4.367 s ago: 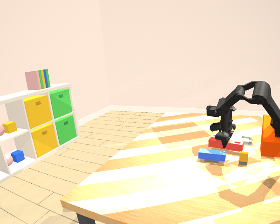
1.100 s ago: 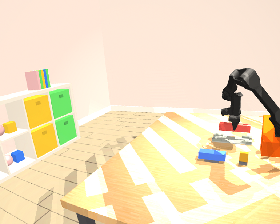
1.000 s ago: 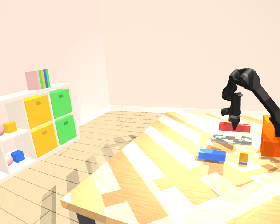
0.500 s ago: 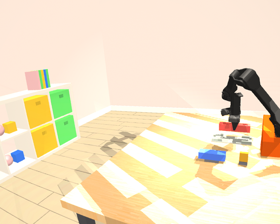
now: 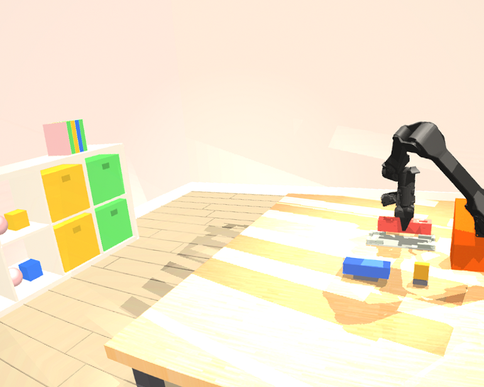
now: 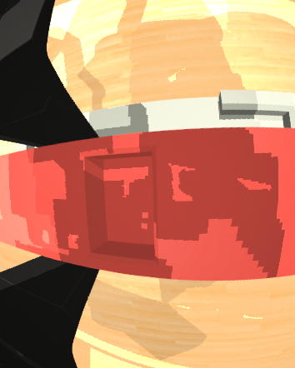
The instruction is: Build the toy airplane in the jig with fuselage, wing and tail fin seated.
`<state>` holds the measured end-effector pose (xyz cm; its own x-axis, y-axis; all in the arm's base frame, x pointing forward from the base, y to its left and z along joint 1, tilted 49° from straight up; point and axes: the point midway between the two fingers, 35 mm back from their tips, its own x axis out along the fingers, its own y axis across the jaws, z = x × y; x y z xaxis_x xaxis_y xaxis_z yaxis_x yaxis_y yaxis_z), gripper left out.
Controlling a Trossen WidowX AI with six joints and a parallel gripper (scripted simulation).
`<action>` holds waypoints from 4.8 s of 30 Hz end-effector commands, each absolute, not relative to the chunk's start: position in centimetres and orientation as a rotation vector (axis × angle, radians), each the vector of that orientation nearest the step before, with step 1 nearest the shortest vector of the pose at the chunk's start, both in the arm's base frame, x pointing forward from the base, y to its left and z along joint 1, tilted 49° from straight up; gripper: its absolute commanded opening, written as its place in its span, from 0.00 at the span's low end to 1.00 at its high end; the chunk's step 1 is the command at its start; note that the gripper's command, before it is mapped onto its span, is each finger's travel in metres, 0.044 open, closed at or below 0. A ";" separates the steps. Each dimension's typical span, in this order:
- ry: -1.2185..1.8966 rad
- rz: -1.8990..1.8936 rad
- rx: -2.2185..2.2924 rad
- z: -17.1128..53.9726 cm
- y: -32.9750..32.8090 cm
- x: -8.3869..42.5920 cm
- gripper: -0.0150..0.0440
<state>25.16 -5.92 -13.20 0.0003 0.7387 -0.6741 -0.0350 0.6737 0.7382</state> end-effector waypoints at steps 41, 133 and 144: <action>1.460 0.677 0.627 -14.3 -4.7 25.0 1.00; 1.460 0.687 0.650 7.2 15.6 32.9 0.91; 1.460 0.687 0.650 7.2 15.6 32.9 0.59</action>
<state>32.95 15.60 7.34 -0.0022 0.7569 -0.6535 -0.0296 0.6531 0.7567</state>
